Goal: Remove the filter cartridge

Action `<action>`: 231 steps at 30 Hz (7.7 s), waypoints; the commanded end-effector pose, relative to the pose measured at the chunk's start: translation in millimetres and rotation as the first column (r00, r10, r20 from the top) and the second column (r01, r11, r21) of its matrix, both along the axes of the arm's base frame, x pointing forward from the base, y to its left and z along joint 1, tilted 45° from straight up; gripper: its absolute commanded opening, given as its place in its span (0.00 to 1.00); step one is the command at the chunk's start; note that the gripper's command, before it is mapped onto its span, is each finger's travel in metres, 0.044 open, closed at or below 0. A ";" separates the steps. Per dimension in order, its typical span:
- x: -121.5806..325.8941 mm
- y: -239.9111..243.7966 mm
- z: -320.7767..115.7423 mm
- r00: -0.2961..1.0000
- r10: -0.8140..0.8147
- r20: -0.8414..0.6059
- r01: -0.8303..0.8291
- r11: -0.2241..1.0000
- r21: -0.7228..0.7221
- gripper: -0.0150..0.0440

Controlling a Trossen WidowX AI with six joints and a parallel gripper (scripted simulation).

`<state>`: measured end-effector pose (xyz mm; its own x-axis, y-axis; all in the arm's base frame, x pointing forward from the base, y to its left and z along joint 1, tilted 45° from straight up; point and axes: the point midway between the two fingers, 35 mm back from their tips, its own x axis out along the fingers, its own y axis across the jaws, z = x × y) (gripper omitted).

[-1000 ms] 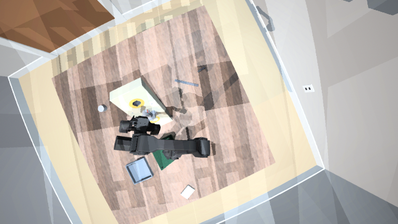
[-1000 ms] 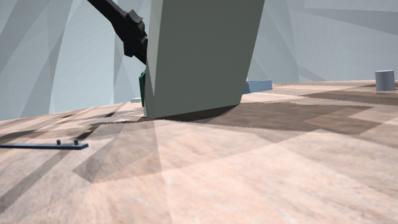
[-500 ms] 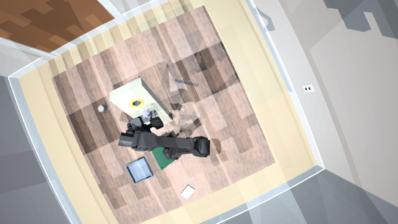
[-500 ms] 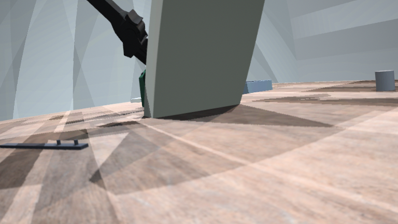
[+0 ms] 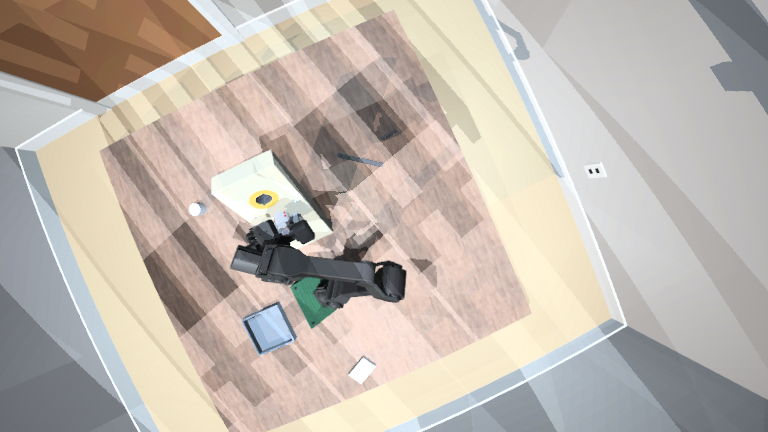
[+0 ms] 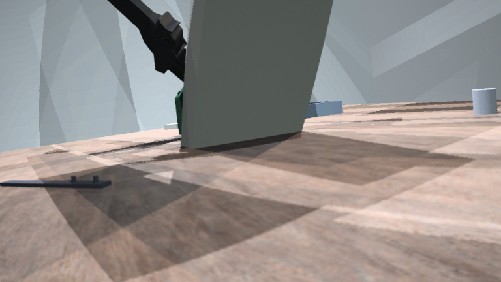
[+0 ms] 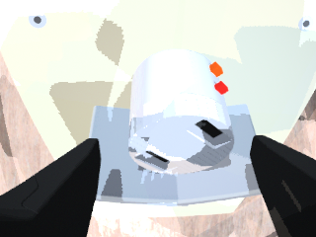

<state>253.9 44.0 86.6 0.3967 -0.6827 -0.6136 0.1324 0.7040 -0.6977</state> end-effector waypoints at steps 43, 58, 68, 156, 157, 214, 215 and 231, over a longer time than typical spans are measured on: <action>18.2 15.4 16.5 1.000 0.004 -0.004 -0.004 1.000 0.000 0.25; -7.6 63.1 59.3 1.000 0.002 -0.003 -0.002 1.000 -0.006 0.25; 2.9 92.7 24.6 1.000 0.002 -0.002 -0.002 1.000 -0.003 0.25; -282.3 135.6 -293.3 -0.212 0.793 -0.572 -0.600 0.356 0.716 0.25; -282.7 132.0 -296.2 -0.212 0.793 -0.572 -0.600 0.356 0.716 0.25; -276.9 163.4 -261.0 -0.211 0.786 -0.580 -0.600 0.364 0.712 1.00; -276.9 163.4 -261.0 -0.211 0.786 -0.580 -0.600 0.364 0.712 1.00; -276.9 163.4 -261.0 -0.211 0.786 -0.580 -0.600 0.364 0.712 1.00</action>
